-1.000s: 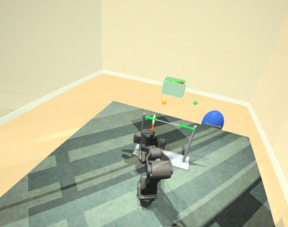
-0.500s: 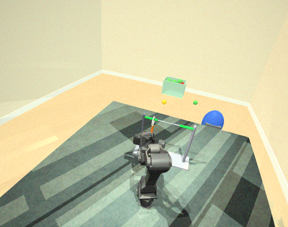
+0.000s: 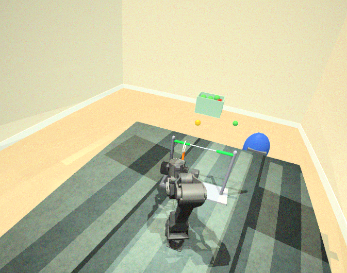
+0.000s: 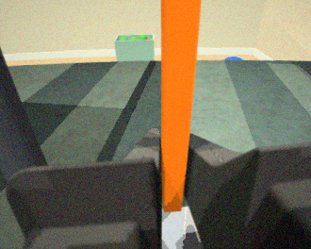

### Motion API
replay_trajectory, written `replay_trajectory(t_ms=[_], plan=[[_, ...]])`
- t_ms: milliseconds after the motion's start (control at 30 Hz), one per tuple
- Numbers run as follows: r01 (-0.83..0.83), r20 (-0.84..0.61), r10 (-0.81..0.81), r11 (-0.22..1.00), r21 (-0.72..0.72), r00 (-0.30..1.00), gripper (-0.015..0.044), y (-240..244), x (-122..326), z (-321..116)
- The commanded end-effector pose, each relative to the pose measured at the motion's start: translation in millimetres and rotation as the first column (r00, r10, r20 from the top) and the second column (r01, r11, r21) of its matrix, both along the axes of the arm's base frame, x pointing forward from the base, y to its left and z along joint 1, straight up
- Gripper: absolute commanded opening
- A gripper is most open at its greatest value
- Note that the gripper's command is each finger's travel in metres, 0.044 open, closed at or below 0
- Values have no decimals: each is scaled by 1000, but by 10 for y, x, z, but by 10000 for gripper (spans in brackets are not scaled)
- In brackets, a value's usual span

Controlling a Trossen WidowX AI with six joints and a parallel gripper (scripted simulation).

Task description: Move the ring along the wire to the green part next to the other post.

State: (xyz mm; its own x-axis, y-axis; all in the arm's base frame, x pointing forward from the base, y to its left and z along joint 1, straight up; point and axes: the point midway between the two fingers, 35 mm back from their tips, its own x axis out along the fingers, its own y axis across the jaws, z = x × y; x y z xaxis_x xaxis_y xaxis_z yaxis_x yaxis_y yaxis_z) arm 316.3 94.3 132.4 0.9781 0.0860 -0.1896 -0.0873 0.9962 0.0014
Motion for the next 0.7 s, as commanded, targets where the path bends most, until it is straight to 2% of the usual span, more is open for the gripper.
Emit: replay_trajectory(t_ms=[0,233,600,667], plan=[[5,-1,-5,1000,4,1000,-150,-5,0,-8],[5,-1,-5,1000,4,1000,-150,-5,0,-8],[0,0,0,1000,0,1000,139,0,-3,0],[0,-1,0,1000,0,1000,160,0,-19,6]])
